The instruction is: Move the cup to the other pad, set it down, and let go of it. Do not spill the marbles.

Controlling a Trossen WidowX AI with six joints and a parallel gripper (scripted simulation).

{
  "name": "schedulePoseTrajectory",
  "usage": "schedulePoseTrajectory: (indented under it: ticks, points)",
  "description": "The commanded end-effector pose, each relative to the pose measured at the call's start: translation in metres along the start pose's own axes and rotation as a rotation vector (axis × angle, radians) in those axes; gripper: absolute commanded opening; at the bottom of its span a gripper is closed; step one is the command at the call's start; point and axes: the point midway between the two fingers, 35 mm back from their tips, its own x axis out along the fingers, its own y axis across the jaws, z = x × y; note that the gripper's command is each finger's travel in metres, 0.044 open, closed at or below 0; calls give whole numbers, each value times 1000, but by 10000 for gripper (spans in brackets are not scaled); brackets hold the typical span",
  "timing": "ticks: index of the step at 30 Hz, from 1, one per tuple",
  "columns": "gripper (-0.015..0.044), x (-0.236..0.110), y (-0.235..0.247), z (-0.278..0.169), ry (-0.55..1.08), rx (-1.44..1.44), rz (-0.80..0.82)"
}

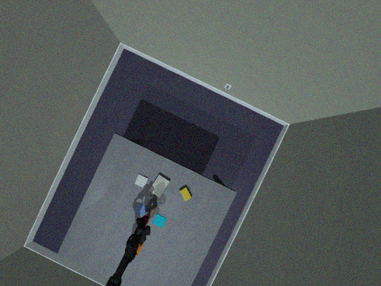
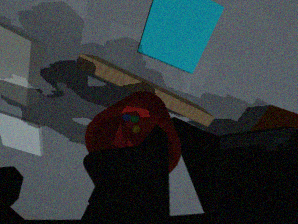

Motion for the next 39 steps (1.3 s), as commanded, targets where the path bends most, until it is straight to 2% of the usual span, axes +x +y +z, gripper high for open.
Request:
schedulePoseTrajectory:
  ticks: [1, 39]
  points:
    - [0, 0, -5, 6, 4, -2, 0]
    - [0, -3, -47, 68, -2, -2, -4]
